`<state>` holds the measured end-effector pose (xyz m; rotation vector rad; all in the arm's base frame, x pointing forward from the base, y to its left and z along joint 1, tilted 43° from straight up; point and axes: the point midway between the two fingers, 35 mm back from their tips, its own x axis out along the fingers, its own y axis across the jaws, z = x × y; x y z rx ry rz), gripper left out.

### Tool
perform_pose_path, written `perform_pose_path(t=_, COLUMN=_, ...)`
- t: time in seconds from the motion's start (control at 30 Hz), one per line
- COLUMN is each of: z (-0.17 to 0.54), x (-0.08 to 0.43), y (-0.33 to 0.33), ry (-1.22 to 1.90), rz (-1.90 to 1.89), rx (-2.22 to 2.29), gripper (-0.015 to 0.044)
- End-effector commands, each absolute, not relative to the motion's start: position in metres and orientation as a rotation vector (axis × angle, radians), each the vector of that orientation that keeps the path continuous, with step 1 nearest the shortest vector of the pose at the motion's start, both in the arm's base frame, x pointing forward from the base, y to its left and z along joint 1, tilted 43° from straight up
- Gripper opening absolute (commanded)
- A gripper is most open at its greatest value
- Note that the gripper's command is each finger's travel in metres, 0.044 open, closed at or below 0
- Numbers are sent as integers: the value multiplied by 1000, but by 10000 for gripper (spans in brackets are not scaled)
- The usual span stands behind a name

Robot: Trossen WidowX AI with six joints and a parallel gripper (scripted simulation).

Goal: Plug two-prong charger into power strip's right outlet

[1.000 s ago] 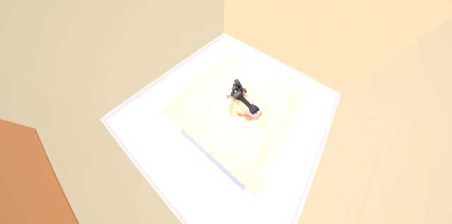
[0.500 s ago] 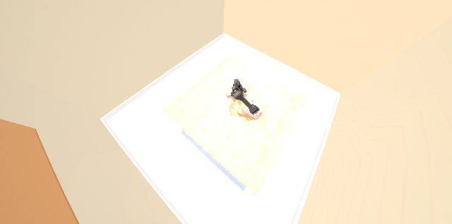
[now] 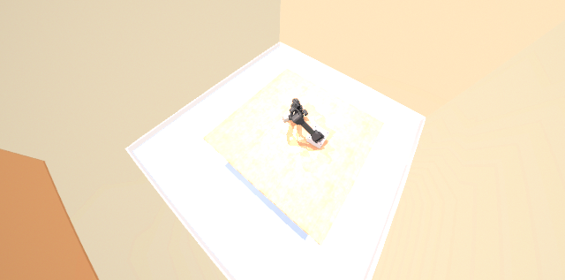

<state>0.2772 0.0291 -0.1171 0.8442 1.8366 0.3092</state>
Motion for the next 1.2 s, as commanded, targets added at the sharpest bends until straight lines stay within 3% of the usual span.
perform_pose_path(t=0.0, z=-118, x=282, y=28, ry=1828, rz=307, rx=846, gripper=0)
perform_pose_path(t=1.17, z=-122, x=294, y=25, ry=1827, rz=307, rx=845, gripper=0)
